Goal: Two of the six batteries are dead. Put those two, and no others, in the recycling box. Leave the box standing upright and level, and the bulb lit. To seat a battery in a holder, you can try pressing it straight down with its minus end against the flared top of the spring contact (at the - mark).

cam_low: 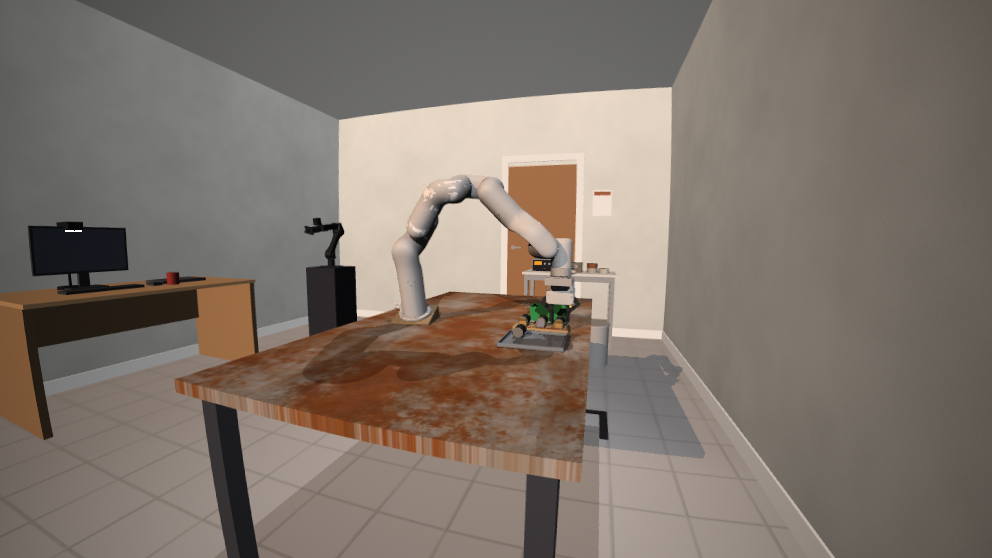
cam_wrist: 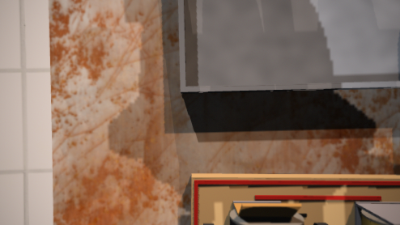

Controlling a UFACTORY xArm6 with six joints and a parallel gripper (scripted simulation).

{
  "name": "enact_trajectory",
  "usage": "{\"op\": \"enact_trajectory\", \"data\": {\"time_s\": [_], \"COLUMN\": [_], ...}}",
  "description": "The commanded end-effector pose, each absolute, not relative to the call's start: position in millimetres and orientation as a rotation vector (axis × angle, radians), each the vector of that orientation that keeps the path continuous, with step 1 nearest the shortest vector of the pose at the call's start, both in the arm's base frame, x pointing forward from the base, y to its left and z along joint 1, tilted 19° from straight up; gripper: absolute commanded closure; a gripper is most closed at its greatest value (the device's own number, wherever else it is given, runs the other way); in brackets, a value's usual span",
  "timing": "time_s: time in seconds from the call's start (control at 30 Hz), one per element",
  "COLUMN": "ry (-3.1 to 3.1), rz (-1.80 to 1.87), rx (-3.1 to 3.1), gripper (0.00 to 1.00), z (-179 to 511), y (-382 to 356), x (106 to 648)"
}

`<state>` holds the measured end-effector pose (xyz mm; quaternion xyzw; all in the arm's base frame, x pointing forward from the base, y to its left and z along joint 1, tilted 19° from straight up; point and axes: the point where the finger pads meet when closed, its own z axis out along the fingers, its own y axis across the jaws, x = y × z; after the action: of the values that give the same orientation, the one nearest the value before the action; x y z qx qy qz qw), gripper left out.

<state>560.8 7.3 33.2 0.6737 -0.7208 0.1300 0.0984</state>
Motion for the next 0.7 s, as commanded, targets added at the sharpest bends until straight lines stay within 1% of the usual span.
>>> {"op": "enact_trajectory", "data": {"time_s": [0.0,0.23,0.67], "ry": [-2.135,-2.135,-2.135], "rz": [0.389,0.389,0.389], "rx": [1.996,1.996,1.996], "gripper": [0.49,0.49,0.49], "z": [36,47,93], "y": [8,12,27], "x": [562,562,560]}}
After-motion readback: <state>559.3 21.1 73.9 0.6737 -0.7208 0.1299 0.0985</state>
